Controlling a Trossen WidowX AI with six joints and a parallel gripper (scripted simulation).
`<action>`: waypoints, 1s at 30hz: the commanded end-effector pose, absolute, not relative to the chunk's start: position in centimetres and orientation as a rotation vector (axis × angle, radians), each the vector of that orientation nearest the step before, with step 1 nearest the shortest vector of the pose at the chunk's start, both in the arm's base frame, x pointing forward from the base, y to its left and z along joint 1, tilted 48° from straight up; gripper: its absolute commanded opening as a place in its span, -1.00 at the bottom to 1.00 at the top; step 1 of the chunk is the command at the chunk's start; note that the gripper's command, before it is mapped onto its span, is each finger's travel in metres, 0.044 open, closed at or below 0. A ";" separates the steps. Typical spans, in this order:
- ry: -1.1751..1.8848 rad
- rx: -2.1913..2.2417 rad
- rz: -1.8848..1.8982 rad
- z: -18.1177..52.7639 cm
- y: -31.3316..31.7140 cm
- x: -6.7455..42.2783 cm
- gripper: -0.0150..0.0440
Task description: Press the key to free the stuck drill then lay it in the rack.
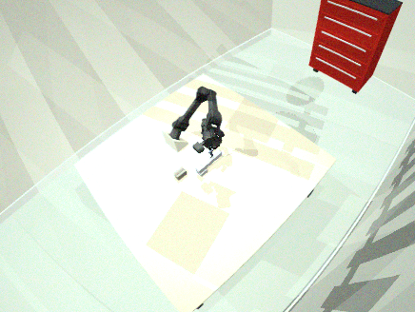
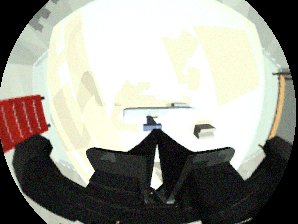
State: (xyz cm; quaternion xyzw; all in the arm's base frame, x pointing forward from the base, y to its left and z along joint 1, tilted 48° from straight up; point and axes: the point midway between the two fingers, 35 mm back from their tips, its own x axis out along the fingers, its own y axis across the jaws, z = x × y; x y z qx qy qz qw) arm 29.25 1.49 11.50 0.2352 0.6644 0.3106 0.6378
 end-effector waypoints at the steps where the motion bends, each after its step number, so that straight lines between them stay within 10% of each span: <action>1: 1.550 0.543 0.752 11.1 2.4 28.7 -0.49; 30: 1.550 0.543 0.752 9.9 3.7 28.5 -0.49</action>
